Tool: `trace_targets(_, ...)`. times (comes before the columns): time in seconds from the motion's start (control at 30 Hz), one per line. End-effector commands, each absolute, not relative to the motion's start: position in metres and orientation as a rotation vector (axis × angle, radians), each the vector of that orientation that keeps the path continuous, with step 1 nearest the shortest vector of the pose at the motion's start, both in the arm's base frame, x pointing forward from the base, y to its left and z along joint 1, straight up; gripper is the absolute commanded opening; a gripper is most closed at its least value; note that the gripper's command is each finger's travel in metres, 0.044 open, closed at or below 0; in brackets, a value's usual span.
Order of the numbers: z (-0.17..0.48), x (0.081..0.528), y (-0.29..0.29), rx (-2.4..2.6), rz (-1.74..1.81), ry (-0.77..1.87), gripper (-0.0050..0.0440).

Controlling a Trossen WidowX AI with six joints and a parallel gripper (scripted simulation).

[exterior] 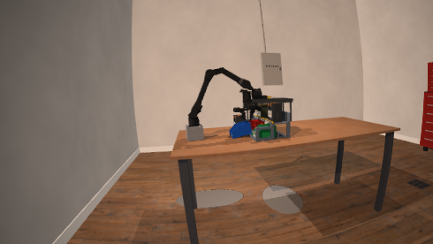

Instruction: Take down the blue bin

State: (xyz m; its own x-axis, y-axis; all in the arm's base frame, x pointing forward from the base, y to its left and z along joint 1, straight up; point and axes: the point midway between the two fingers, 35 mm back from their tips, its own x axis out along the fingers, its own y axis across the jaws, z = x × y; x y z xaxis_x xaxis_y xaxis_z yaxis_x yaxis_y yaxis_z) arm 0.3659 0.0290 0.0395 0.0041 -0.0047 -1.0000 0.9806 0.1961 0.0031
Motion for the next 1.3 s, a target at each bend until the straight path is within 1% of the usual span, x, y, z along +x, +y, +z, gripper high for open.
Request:
trace_targets(0.0, 0.046, 0.369, 0.029, 1.073, -1.048, 1.271, 0.015)
trace_targets(1.23, 0.028, 0.37, 0.028, 1.072, -1.048, 1.271, 0.015)
trace_targets(1.27, 0.029, 0.369, 0.029, 1.073, -1.047, 1.272, 0.0)
